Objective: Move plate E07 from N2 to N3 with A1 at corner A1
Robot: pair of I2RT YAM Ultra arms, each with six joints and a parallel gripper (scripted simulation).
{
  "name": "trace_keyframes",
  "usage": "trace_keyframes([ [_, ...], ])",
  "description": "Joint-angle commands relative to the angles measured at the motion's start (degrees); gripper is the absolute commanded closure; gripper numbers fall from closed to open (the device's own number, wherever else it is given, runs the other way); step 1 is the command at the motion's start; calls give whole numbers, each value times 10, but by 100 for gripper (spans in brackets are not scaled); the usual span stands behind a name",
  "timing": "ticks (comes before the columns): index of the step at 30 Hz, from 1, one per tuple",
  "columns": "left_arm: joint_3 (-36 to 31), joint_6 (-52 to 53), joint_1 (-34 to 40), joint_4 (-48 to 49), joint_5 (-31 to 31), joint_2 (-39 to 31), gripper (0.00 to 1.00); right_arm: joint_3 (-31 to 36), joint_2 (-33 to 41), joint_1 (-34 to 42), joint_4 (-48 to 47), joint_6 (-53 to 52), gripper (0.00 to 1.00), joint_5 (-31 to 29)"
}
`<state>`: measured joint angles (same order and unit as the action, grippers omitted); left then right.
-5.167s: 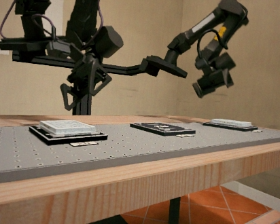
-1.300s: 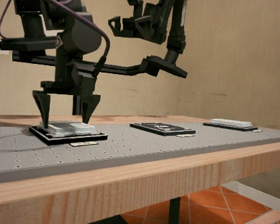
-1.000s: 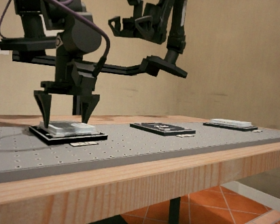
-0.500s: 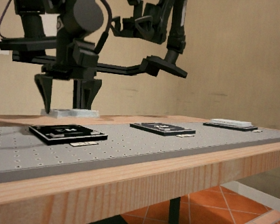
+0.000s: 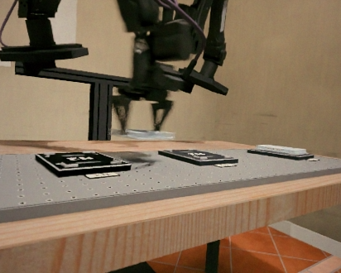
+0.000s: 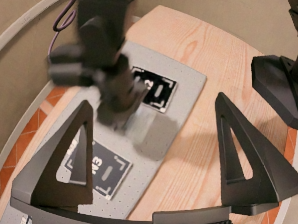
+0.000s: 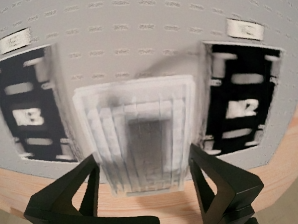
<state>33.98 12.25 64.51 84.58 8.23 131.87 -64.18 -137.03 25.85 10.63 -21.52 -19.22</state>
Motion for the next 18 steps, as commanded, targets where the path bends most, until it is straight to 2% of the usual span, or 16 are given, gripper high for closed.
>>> trace_keyframes([
  [1,10,3,1,1,-3,4,0,-34,-13,19,39,-71,21,-14],
  [2,10,3,1,1,-3,4,0,-77,-38,36,71,-93,21,-17],
  [11,10,3,1,1,-3,4,0,-249,-137,124,171,-177,21,-21],
  [16,10,3,1,1,-3,4,0,-319,-175,145,208,-198,21,-21],
  [18,10,3,1,1,-3,4,0,-319,-175,145,208,-198,21,-21],
])
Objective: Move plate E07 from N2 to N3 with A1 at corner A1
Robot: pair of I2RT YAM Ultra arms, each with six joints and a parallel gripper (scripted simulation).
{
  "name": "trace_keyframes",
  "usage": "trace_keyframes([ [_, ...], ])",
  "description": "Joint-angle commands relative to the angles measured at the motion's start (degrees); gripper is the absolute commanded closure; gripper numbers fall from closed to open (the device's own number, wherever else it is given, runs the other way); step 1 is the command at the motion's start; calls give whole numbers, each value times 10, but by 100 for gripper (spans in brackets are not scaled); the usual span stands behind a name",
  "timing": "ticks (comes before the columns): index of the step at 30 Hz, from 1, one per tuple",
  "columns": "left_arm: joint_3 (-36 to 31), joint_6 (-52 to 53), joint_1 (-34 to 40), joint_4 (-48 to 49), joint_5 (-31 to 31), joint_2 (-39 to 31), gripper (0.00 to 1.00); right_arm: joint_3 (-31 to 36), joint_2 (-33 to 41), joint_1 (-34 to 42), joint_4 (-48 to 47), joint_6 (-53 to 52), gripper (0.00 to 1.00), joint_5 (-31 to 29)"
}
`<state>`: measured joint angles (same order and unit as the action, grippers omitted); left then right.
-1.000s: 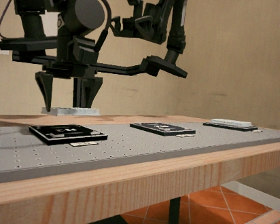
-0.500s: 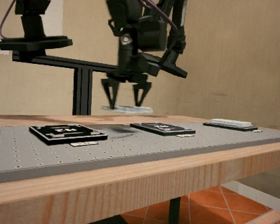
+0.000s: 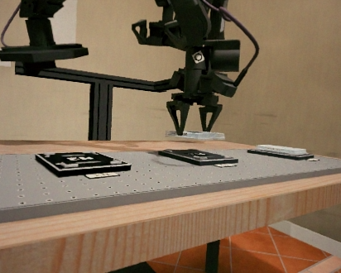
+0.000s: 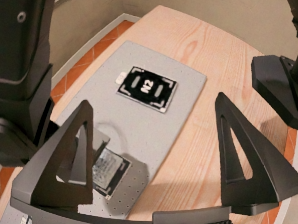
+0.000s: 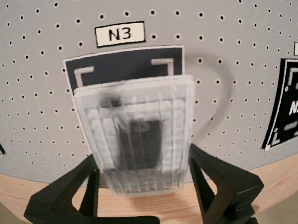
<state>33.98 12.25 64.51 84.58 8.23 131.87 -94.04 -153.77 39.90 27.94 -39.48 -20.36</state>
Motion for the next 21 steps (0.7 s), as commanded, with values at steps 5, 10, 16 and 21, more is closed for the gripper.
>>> trace_keyframes([
  [5,10,3,1,1,-3,4,0,-64,-30,16,45,-26,21,-9],
  [10,10,3,1,1,-3,4,0,-68,-32,16,47,-22,21,-10],
  [16,10,3,1,1,-3,4,0,-77,-51,10,33,-19,21,-10],
  [21,10,3,1,1,-3,4,0,-81,-56,9,42,-21,21,-10],
])
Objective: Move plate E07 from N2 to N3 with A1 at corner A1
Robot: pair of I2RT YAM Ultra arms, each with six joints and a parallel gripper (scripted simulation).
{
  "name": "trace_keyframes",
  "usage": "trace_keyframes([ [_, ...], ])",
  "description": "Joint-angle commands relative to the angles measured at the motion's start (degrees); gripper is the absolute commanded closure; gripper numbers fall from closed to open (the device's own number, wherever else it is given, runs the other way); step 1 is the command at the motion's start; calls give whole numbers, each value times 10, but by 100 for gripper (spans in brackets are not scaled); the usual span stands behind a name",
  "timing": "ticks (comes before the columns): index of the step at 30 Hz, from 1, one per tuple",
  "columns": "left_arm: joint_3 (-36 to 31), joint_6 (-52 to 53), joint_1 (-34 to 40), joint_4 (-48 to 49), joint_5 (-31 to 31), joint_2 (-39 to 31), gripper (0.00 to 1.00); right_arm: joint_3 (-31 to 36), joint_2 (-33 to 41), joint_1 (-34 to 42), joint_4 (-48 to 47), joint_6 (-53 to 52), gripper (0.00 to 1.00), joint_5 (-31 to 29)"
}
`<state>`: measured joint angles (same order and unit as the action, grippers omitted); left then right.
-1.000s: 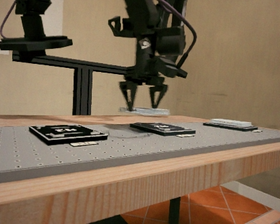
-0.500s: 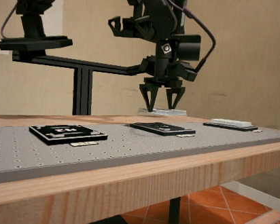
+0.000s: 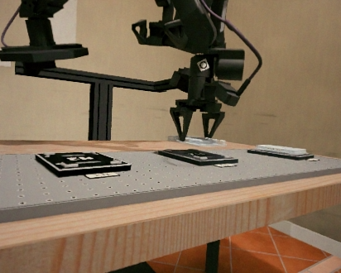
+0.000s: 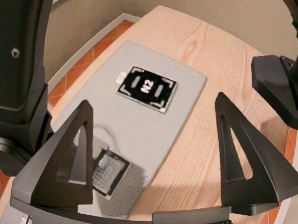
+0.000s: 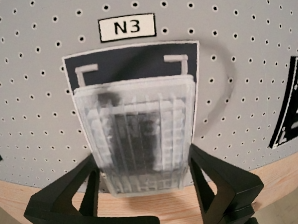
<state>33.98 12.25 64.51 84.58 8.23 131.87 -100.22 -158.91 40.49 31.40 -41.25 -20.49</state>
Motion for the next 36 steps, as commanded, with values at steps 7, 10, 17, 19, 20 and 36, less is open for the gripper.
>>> trace_keyframes([
  [7,10,3,1,1,-3,4,0,-20,-5,3,3,-4,21,-8],
  [10,10,3,1,1,-3,4,0,-26,-4,-1,-9,5,21,-12],
  [17,10,3,1,1,-3,4,0,-30,-6,0,-2,4,21,-12],
  [19,10,3,1,1,-3,4,0,-31,-6,0,-2,4,21,-12],
  [20,10,3,1,1,-3,4,0,-31,-6,0,-2,4,21,-12],
  [36,10,3,1,1,-3,4,0,-25,-25,-9,-21,14,21,-4],
])
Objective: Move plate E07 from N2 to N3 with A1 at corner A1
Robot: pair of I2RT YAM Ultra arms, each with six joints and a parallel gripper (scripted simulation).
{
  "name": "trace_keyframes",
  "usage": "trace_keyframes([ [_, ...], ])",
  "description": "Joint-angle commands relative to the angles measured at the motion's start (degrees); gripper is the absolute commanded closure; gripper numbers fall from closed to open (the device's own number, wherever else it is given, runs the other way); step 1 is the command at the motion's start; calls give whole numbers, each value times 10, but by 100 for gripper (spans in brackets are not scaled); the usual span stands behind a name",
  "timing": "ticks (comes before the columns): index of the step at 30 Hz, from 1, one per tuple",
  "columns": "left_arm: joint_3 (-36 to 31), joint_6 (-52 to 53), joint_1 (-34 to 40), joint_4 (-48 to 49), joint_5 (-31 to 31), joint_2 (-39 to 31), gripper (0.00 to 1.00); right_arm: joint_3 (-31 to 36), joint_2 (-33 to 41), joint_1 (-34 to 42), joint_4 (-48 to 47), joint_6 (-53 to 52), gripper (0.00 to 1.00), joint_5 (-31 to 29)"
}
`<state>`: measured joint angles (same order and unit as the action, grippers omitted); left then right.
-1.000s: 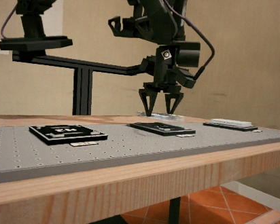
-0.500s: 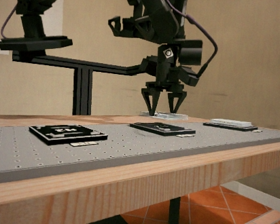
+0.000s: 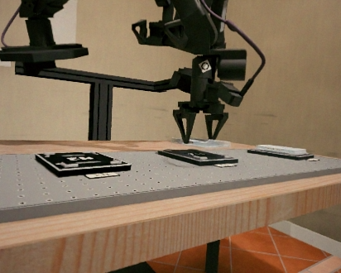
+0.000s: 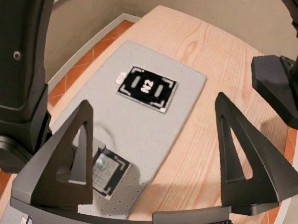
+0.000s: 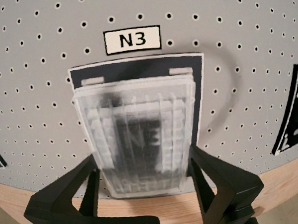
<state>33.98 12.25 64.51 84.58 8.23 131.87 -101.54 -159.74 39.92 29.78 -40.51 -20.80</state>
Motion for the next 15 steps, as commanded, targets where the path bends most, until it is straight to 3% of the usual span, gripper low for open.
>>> trace_keyframes([
  [1,10,3,1,1,-3,4,0,-15,-21,-4,5,8,21,0],
  [15,10,3,1,1,-3,4,0,-38,-58,-14,-15,9,21,-1],
])
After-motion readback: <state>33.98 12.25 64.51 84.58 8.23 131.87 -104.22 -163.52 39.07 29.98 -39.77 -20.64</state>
